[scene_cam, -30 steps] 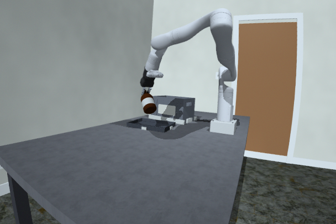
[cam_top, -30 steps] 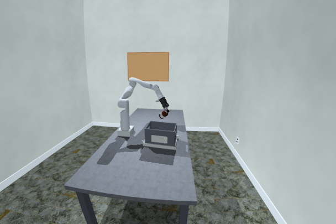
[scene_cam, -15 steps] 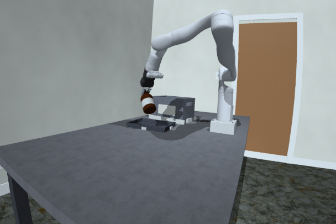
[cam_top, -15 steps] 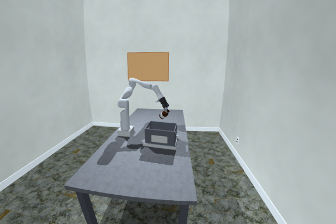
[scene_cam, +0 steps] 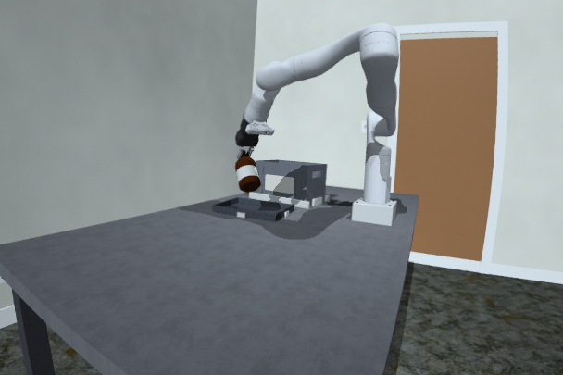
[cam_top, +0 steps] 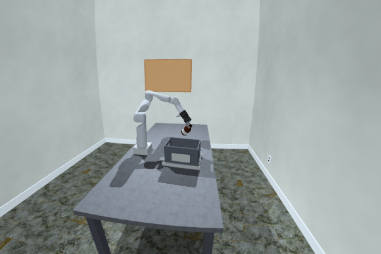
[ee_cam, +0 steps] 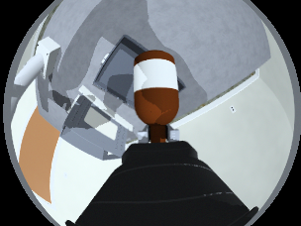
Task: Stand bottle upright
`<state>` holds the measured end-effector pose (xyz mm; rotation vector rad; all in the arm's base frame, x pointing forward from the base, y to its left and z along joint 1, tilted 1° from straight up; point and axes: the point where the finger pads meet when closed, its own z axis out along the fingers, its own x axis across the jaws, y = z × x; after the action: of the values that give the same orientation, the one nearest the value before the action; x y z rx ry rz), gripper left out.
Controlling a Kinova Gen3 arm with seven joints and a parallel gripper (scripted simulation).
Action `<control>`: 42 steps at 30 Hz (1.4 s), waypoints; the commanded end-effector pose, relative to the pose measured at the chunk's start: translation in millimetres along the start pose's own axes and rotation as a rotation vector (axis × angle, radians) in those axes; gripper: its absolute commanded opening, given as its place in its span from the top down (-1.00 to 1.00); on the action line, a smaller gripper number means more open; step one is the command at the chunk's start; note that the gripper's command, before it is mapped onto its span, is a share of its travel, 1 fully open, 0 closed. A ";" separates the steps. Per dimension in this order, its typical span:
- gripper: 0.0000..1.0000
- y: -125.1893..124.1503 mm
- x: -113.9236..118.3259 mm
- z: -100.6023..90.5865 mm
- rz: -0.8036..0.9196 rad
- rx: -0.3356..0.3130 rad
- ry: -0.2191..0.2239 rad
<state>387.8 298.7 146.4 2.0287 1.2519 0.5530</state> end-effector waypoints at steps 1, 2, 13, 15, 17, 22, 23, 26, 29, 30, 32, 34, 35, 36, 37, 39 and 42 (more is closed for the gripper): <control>1.00 -2.5 0.4 -0.9 -0.011 -0.023 0.001; 1.00 -2.5 0.4 -1.0 -0.011 -0.029 0.002; 1.00 -2.3 0.7 -1.8 -0.010 -0.063 0.004; 1.00 -2.3 0.8 -1.8 -0.010 -0.065 0.005; 1.00 -2.3 0.8 -1.9 -0.010 -0.066 0.005; 1.00 -2.3 0.8 -1.9 -0.010 -0.066 0.005; 1.00 -2.3 0.8 -1.9 -0.010 -0.066 0.005; 1.00 -2.3 0.8 -1.9 -0.010 -0.066 0.005; 1.00 -2.3 0.8 -1.9 -0.010 -0.066 0.005; 1.00 -2.3 0.8 -1.9 -0.010 -0.066 0.005; 1.00 -2.3 0.8 -1.9 -0.010 -0.066 0.005; 1.00 -2.3 0.8 -1.9 -0.010 -0.066 0.005; 1.00 -2.3 0.8 -1.9 -0.010 -0.066 0.005; 1.00 -2.3 0.8 -1.9 -0.010 -0.066 0.005; 1.00 -2.3 0.8 -1.9 -0.010 -0.066 0.005; 1.00 -2.3 0.8 -1.9 -0.010 -0.066 0.005; 1.00 -2.3 0.8 -1.9 -0.010 -0.066 0.005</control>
<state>385.3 300.4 145.1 1.9658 1.2309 0.5850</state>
